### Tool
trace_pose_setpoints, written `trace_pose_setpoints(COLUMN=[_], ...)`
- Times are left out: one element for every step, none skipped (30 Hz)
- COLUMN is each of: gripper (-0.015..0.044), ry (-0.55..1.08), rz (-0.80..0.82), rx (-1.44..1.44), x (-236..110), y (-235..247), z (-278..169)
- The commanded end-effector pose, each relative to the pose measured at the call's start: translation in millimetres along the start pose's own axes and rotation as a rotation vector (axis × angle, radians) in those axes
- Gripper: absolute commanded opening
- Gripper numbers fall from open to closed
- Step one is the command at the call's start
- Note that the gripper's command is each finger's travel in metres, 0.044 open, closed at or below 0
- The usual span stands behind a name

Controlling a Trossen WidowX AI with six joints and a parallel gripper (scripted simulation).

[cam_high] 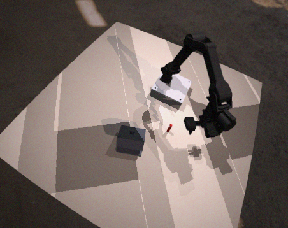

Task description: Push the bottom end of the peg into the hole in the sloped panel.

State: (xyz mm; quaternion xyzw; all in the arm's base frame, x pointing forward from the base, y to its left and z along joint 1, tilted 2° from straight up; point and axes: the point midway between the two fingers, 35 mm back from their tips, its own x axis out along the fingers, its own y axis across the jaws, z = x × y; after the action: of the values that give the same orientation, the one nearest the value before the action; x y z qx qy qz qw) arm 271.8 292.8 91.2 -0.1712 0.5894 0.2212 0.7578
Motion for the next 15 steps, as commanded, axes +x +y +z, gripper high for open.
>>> trace_pose_setpoints(gripper=[0.044, 0.044, 0.044, 0.044, 0.044, 0.044, 0.044, 0.044, 0.044, 0.044, 0.044, 0.044, 0.044, 0.044, 0.044], ry=[0.035, 0.044, 0.053, 0.061, 0.07, 0.079, 0.088, 0.097, 0.105, 0.114, 0.123, 0.132, 0.14, 0.149, 0.158], rz=[-0.005, -0.007, -0.009, -0.01, -0.012, -0.013, -0.014, -0.015, -0.016, -0.017, -0.018, -0.019, -0.019, -0.02, -0.02], rx=[0.039, 0.05, 0.06, 0.071, 0.082, 0.093, 0.104, 0.115, 0.126, 0.137, 0.148, 0.159, 0.17, 0.181, 0.193], x=[2.3, 3.1, 3.9, 4.7, 5.4, 6.1, 6.7, 7.4, 8.0, 8.5, 9.1, 9.5, 10.0, 10.4, 10.8], y=[-19.8, -24.6, -29.3, -34.0, -38.7, -43.2, -47.8, -52.3, -56.7, -61.1, -65.4, -69.6, -73.8, -77.8, -81.9], z=[-7.0, -8.7, -10.6, -12.4, -14.4, -16.4, -18.5, -20.6, -22.8, -25.0, -27.3, -29.7, -32.1, -34.6, -37.2])
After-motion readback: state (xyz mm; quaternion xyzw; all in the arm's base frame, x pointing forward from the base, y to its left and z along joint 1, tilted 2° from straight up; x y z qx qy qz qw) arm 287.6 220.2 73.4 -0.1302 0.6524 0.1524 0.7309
